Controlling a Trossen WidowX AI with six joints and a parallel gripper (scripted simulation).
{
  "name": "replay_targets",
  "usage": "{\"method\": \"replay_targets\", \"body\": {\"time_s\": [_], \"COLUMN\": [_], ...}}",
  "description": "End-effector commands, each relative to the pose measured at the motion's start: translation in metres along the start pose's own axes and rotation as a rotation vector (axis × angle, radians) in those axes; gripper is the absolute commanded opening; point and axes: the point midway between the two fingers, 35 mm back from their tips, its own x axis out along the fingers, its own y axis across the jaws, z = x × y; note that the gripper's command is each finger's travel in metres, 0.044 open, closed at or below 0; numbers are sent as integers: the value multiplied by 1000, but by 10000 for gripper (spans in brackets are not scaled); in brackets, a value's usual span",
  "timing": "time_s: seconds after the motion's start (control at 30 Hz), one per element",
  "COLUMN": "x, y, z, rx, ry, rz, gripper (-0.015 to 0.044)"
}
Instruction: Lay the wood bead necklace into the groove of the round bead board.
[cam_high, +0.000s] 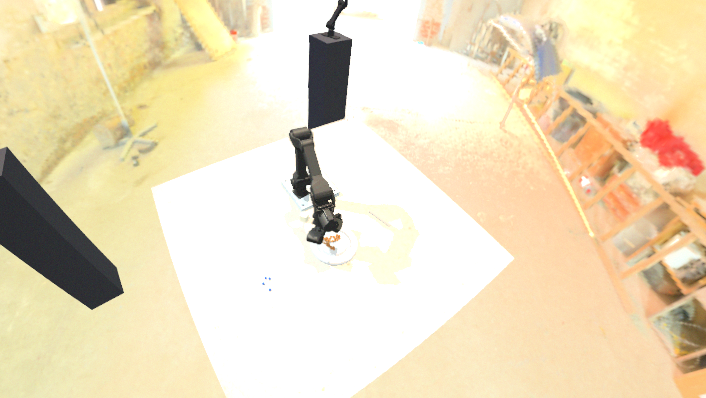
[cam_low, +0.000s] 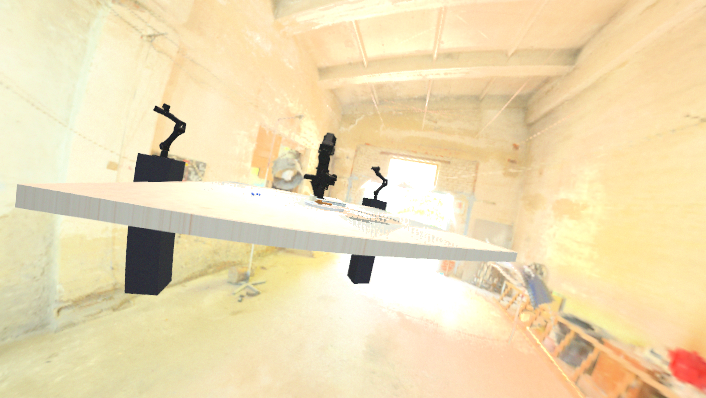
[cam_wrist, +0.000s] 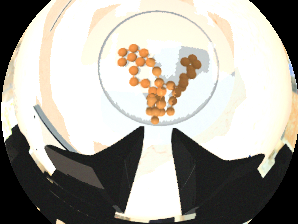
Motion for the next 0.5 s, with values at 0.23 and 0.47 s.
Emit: {"method": "replay_targets", "body": {"time_s": [0.23,0.47], "x": [17,28], "y": [1,3], "z": [-1,-1], "rx": [4,7], "ry": [2,3], "rz": [6,10], "gripper": [120,120]}}
